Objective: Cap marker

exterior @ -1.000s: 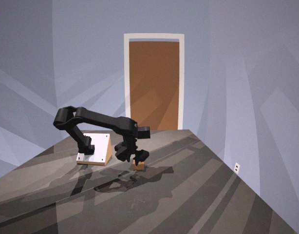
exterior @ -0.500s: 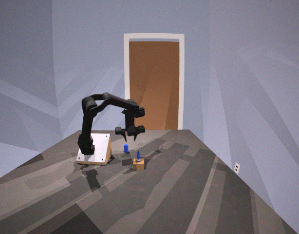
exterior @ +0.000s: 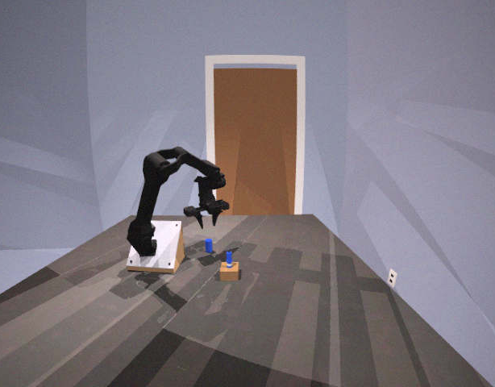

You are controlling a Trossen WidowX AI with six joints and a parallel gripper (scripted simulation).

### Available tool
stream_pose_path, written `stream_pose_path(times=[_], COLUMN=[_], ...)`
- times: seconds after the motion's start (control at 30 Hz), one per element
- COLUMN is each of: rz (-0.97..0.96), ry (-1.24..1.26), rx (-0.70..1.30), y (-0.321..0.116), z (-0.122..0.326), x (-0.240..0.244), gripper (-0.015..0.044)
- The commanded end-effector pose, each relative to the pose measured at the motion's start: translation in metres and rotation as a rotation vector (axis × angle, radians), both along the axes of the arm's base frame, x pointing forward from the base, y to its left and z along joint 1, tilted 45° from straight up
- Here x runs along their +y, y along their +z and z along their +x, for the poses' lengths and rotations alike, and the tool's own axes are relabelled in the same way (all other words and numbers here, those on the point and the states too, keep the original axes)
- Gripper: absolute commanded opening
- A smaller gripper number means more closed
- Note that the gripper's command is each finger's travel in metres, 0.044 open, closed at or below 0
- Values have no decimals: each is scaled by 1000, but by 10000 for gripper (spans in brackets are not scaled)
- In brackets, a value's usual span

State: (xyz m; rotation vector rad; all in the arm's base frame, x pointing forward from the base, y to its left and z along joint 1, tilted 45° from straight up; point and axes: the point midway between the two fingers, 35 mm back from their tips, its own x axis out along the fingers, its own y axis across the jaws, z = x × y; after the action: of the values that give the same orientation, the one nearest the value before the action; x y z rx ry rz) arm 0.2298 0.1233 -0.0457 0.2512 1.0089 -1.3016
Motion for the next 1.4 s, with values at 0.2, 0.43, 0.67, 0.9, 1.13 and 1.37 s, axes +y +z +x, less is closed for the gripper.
stream_pose_path(times=[0.2, 0.43, 0.67, 0.9, 1.13, 1.37], rz=[-22, -22, -22, -22, -22, -23], ry=[7, 7, 7, 7, 7, 7], rx=[20, 20, 20, 20, 19, 19], y=[-21, -28, -36, -44, -52, -60], z=[-6, -6, -6, -6, -7, -8], x=[-23, -30, -37, -45, -53, -61], gripper=[252, 252, 252, 252, 252, 252])
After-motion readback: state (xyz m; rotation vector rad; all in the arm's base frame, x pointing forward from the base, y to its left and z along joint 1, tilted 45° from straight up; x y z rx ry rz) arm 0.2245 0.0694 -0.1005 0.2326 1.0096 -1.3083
